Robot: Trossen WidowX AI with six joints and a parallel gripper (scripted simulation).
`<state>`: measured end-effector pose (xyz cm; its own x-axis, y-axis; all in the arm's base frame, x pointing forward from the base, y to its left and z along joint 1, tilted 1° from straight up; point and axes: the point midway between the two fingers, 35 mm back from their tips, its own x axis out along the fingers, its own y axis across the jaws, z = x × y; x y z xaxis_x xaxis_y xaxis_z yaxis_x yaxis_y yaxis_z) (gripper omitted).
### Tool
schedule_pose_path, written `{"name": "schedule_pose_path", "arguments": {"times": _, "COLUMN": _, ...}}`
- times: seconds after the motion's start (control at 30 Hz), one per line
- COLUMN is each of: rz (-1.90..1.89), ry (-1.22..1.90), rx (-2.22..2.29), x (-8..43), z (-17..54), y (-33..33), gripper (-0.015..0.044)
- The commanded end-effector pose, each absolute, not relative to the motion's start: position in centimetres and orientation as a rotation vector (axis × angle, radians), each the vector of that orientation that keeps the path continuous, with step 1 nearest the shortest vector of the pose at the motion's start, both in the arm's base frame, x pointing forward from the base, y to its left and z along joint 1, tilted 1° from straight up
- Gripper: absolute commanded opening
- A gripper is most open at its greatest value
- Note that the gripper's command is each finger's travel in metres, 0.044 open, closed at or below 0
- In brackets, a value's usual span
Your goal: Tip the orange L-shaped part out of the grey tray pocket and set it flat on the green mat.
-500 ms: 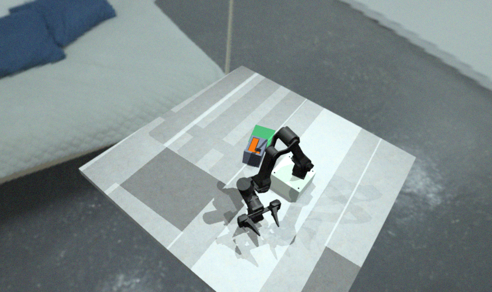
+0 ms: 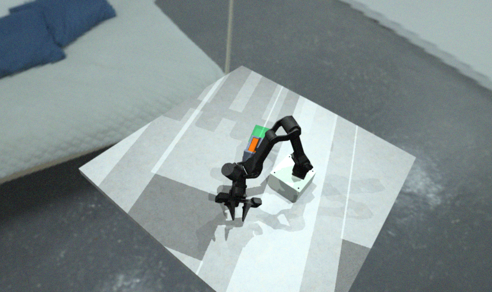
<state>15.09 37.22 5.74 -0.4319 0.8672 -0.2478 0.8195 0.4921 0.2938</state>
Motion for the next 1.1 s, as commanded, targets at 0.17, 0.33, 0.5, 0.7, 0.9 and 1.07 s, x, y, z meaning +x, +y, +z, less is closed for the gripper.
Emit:
{"name": "schedule_pose_path", "arguments": {"times": 0.17, "rz": 0.283, "ry": 1.742, "rx": 1.289, "x": 26.1, "z": 5.2, "y": 30.8, "gripper": 0.0180}}
{"name": "schedule_pose_path", "arguments": {"times": 0.33, "rz": 0.250, "ry": 1.571, "rx": 1.126, "x": 29.1, "z": 5.0, "y": 26.6, "gripper": 0.0180}}
{"name": "schedule_pose_path", "arguments": {"times": 0.5, "rz": 0.201, "ry": 1.457, "rx": 0.924, "x": 30.9, "z": 5.1, "y": 21.7, "gripper": 0.0180}}
{"name": "schedule_pose_path", "arguments": {"times": 0.7, "rz": 0.141, "ry": 1.394, "rx": 0.651, "x": 31.5, "z": 5.5, "y": 15.5, "gripper": 0.0180}}
{"name": "schedule_pose_path", "arguments": {"times": 0.9, "rz": 0.098, "ry": 1.403, "rx": 0.362, "x": 30.5, "z": 6.5, "y": 9.3, "gripper": 0.0180}}
{"name": "schedule_pose_path", "arguments": {"times": 1.07, "rz": 0.089, "ry": 1.460, "rx": 0.121, "x": 28.6, "z": 7.8, "y": 4.4, "gripper": 0.0180}}
